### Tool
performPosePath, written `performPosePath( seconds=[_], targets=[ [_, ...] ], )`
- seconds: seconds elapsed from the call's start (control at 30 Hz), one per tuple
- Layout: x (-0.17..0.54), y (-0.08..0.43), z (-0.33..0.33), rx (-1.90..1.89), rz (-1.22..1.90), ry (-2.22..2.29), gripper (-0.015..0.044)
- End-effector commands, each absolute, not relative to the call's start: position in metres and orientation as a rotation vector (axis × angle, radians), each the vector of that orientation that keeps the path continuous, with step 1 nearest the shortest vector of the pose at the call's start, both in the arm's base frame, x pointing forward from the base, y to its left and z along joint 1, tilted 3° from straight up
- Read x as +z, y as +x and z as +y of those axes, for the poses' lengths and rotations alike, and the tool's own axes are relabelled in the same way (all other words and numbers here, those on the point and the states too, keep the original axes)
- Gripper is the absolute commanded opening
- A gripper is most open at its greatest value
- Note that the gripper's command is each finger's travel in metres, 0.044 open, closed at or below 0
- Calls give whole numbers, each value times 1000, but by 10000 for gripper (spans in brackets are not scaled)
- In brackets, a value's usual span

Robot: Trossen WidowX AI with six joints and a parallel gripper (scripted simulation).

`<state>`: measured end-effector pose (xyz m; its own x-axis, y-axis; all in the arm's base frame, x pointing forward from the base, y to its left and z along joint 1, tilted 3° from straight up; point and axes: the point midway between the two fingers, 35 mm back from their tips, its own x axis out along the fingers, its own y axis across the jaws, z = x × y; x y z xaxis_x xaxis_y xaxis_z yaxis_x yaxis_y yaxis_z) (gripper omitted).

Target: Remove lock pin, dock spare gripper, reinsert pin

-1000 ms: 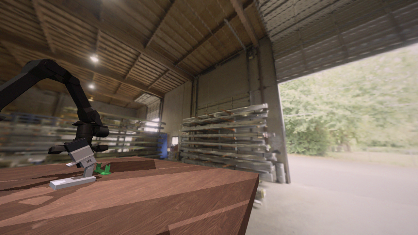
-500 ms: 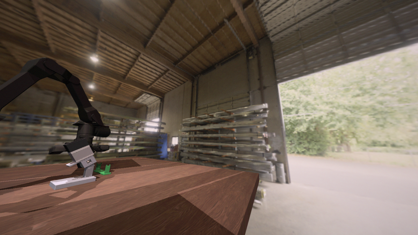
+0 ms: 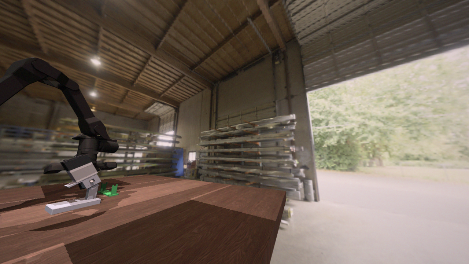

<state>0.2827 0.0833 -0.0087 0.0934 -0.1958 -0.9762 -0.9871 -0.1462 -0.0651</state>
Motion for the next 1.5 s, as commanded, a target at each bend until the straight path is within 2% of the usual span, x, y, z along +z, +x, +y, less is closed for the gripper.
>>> performPosePath(
  seconds=[0.0,0.23,1.47],
  targets=[
    [-9,283,83,1147,1227,-1500,26],
    [-9,283,83,1147,1227,-1500,200],
    [67,269,135,1160,1241,-1503,200]
  ],
)
